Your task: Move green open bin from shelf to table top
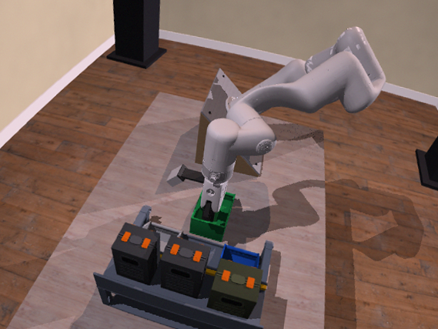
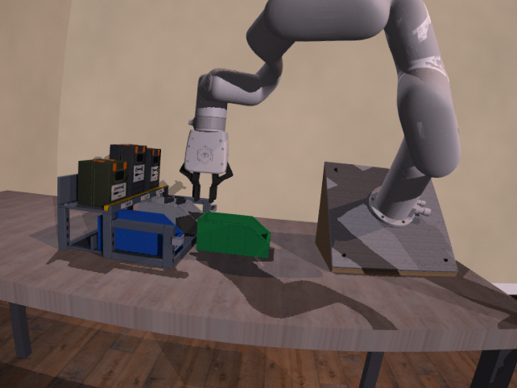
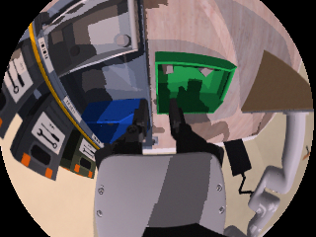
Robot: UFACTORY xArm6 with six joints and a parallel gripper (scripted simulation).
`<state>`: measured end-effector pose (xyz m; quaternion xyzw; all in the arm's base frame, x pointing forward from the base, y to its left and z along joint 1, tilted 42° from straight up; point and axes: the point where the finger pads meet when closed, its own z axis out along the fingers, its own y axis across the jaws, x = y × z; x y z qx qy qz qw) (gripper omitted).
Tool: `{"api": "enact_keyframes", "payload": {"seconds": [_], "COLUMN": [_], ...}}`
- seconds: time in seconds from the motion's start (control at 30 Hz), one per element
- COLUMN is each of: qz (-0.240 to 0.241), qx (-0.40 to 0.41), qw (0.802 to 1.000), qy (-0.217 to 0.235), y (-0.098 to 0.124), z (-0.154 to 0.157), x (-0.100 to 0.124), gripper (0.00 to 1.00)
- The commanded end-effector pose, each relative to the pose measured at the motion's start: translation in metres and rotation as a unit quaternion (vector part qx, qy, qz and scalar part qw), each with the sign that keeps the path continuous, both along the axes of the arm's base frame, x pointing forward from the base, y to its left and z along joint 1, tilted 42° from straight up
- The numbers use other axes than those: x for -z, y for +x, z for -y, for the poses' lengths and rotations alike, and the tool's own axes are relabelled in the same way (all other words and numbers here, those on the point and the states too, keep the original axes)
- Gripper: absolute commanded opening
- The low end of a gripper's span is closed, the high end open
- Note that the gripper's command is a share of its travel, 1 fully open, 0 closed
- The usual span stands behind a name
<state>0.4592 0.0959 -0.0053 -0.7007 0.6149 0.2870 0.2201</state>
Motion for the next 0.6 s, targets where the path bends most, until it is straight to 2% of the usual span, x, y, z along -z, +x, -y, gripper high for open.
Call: {"api": "enact_keyframes", "payload": {"seconds": [0.0,0.1,0.27,0.57], "qz": [0.002,0.002,0.002,0.002], "qx": [0.001,0.001,0.001,0.001], "qw": [1.000,1.000,1.000,1.000], "qy": [0.000,0.000,0.000,0.000], "y": [0.002,0.002,0.005,0.005], "z": [0.001,0.001,0.018,0.018], "x": [-0.001,-0.001,-0.020,-0.020], "gripper": [0.33,0.33,0.33,0.33]}}
